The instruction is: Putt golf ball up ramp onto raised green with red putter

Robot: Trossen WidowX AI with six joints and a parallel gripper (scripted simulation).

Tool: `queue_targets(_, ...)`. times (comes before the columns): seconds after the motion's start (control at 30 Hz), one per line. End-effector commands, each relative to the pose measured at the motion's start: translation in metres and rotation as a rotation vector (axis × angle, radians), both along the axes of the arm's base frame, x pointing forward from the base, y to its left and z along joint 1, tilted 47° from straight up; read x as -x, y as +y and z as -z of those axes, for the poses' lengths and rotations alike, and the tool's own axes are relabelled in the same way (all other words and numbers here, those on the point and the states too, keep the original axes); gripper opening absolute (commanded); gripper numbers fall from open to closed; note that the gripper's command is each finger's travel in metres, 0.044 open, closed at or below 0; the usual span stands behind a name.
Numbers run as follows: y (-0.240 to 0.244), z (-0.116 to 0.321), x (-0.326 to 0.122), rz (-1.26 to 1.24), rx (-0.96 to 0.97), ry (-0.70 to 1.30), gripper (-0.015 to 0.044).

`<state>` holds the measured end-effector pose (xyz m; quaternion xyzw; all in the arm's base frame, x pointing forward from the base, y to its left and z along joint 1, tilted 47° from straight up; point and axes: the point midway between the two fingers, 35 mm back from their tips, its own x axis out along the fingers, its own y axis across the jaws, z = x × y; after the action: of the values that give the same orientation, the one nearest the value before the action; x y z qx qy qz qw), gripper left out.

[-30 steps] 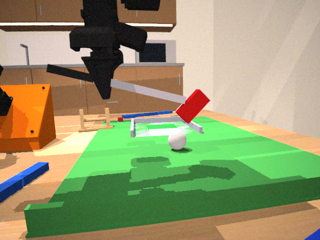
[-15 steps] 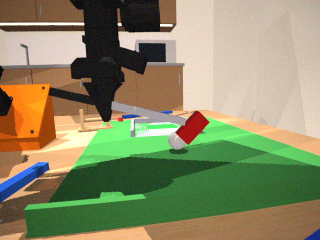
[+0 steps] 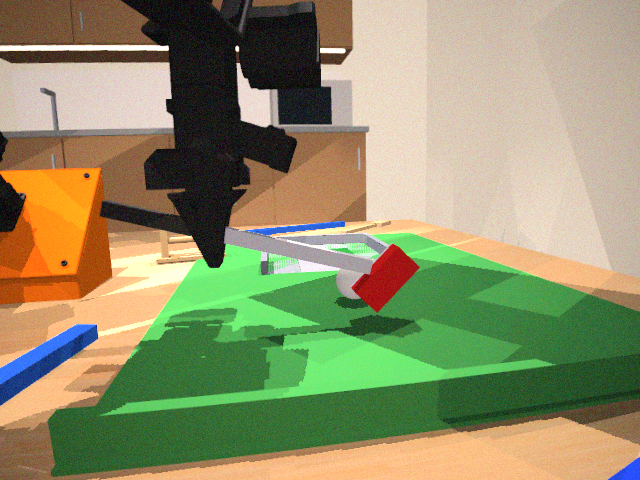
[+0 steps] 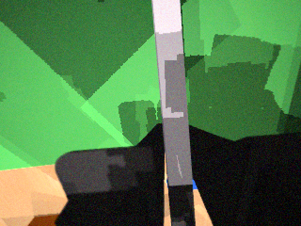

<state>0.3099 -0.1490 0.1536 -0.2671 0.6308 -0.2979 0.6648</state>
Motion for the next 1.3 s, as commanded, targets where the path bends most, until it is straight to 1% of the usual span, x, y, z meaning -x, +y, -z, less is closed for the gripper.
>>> queue_targets(0.0, -0.003, 0.004, 0.0, -0.004, -0.003, 0.001, 0.0)
queue_targets(0.37, -0.003, 0.001, 0.0, 0.0, 0.0, 0.0, 0.0)
queue_targets(0.63, -0.024, -0.017, 0.001, -0.004, -0.001, 0.001, 0.0)
queue_targets(0.87, -0.023, -0.014, 0.002, 0.006, 0.003, 0.003, 0.0)
queue_targets(0.93, -0.012, -0.001, -0.002, 0.005, -0.003, 0.002, 0.0)
queue_targets(1.07, 0.023, 0.037, -0.009, 0.001, -0.013, 0.003, 0.0)
queue_targets(1.2, 0.058, 0.072, -0.008, -0.003, -0.011, 0.003, 0.0)
queue_targets(1.27, 0.068, 0.083, -0.006, -0.004, -0.007, 0.003, 0.0)
